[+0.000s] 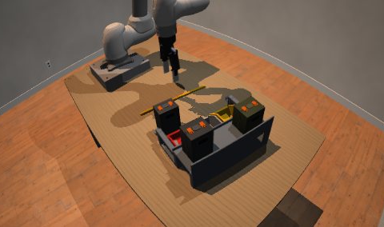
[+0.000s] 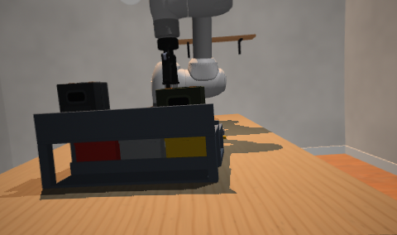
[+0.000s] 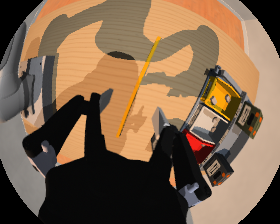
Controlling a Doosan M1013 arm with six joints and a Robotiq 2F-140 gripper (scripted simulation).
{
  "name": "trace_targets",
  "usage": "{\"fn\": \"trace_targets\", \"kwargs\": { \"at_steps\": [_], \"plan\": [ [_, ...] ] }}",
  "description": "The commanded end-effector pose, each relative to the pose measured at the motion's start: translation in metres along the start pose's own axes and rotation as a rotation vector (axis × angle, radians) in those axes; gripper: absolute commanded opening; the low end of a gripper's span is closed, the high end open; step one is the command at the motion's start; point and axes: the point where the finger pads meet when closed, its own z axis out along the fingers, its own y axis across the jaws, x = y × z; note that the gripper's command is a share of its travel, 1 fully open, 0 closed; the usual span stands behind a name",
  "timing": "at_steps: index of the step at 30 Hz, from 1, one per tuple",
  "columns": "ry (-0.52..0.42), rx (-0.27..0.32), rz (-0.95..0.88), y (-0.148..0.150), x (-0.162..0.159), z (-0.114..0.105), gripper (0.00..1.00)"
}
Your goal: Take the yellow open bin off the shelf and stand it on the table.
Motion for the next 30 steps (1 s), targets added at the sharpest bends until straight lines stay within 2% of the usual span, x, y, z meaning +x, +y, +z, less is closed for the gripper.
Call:
{"fn": "trace_targets", "kwargs": {
  "at_steps": [1, 9, 30],
  "plan": [
    [0.000, 0.000, 0.000, 0.000, 0.000, 0.000, 0.57],
    [0.000, 0.000, 0.000, 0.000, 0.000, 0.010, 0.57],
    [0.000, 0.000, 0.000, 0.000, 0.000, 0.015, 0.57]
  ]
}}
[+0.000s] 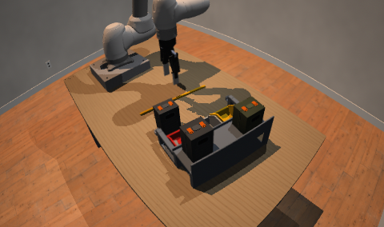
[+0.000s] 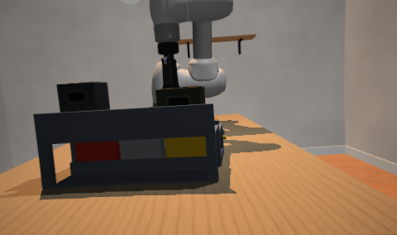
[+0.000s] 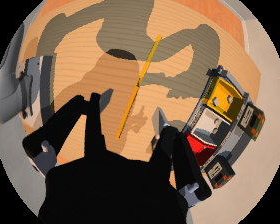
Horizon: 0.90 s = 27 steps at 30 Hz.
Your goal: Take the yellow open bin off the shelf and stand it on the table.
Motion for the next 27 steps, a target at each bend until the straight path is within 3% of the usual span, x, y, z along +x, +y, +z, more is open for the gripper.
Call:
{"fn": "trace_targets", "kwargs": {
  "at_steps": [1, 25, 27],
  "plan": [
    [0.000, 0.000, 0.000, 0.000, 0.000, 0.000, 0.57],
    [0.000, 0.000, 0.000, 0.000, 0.000, 0.003, 0.57],
    [0.000, 0.000, 0.000, 0.018, 0.009, 0.003, 0.57]
  ]
}}
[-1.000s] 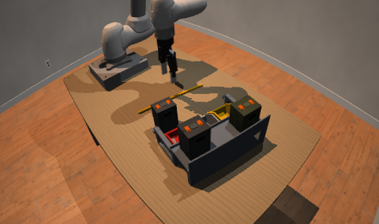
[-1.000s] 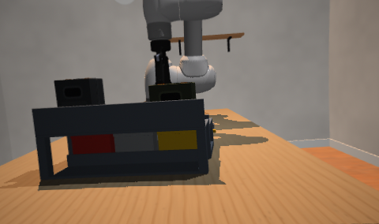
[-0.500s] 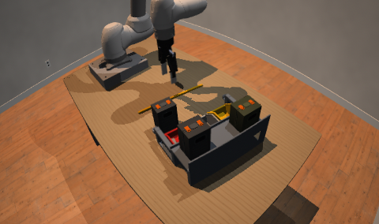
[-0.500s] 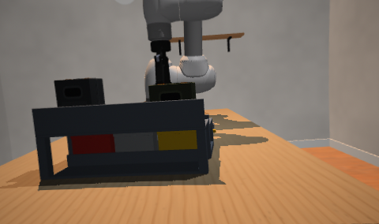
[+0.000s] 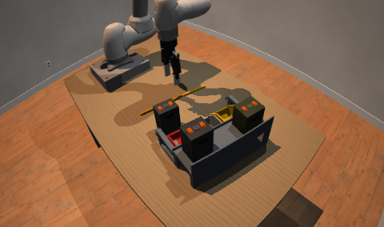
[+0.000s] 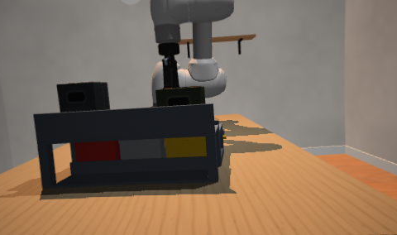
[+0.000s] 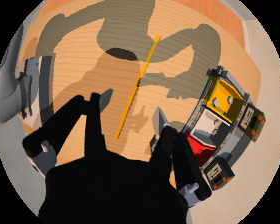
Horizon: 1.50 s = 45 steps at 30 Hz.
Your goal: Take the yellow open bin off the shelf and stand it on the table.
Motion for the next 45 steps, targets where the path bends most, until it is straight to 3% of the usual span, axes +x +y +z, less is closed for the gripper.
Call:
{"fn": "trace_targets", "kwargs": {
  "at_steps": [1, 3, 15, 20, 32, 37, 45],
  "plan": [
    [0.002, -0.003, 0.003, 0.023, 0.011, -0.001, 0.57],
    [0.002, -0.003, 0.003, 0.041, 0.019, -0.001, 0.57],
    [0.002, -0.003, 0.003, 0.041, 0.019, -0.001, 0.57],
    [0.002, -0.003, 0.003, 0.085, 0.042, -0.001, 0.57],
    [0.002, -0.003, 0.003, 0.085, 0.042, -0.001, 0.57],
    [0.002, -0.003, 0.003, 0.130, 0.064, 0.000, 0.57],
    [0.002, -0.003, 0.003, 0.130, 0.064, 0.000, 0.57]
  ]
}}
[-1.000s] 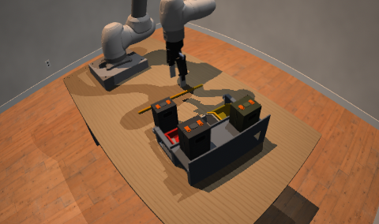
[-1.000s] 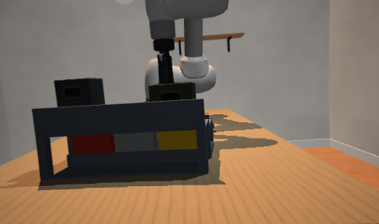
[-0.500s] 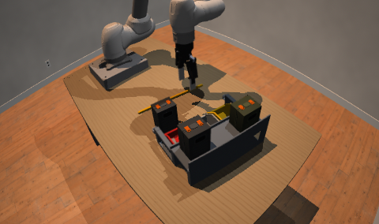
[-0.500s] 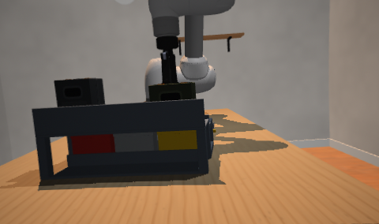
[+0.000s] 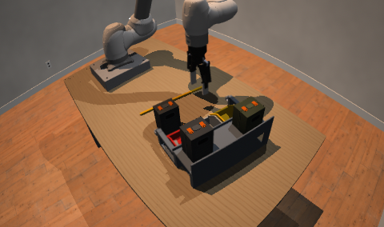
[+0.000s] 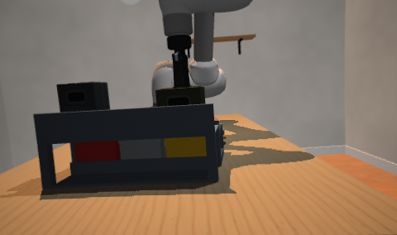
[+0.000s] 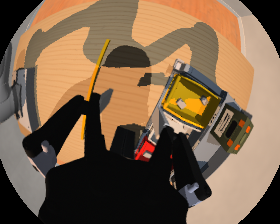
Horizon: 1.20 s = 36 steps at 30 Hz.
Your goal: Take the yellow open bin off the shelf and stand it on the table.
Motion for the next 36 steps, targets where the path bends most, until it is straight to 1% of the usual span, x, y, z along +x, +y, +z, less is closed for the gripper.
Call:
{"fn": "trace_targets", "kwargs": {
  "at_steps": [1, 4, 9, 21, 26, 36],
  "plan": [
    [0.000, 0.001, 0.000, 0.000, 0.000, 0.001, 0.57],
    [0.000, 0.001, 0.000, 0.000, 0.000, 0.001, 0.57],
    [0.000, 0.001, 0.000, 0.045, 0.023, 0.001, 0.57],
    [0.000, 0.001, 0.000, 0.045, 0.023, 0.001, 0.57],
    [0.000, 0.001, 0.000, 0.094, 0.047, 0.002, 0.57],
    [0.000, 0.001, 0.000, 0.094, 0.047, 0.002, 0.57]
  ]
}}
